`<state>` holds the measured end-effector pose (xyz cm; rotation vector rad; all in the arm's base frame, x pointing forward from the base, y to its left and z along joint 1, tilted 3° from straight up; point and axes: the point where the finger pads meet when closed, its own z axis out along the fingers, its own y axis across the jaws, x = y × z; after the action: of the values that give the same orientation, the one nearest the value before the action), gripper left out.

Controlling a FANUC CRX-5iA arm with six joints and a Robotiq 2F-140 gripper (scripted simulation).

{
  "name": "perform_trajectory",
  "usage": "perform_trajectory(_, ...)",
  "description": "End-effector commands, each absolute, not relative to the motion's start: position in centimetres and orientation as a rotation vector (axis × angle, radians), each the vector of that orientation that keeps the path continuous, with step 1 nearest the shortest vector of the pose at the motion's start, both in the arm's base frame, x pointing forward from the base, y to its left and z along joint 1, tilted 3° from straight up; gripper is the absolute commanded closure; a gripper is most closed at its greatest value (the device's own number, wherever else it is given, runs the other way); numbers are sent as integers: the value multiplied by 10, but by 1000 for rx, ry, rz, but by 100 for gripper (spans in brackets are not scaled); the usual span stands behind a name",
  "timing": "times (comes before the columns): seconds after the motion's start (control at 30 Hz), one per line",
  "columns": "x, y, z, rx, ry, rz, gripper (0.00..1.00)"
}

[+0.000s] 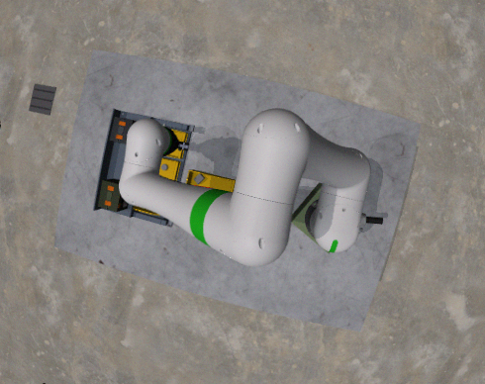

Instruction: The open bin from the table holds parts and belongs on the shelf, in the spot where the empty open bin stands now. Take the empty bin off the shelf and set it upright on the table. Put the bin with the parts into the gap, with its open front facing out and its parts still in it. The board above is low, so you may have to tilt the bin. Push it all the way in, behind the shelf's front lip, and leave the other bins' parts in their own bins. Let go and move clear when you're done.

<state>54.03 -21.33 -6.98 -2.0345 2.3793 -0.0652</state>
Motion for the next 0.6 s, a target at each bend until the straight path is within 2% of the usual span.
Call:
perform_trajectory(0.0,541,-214,-68,-2034,2379,-68,90)
perform_trajectory(0.57,540,-213,-56,-2034,2379,-68,90)
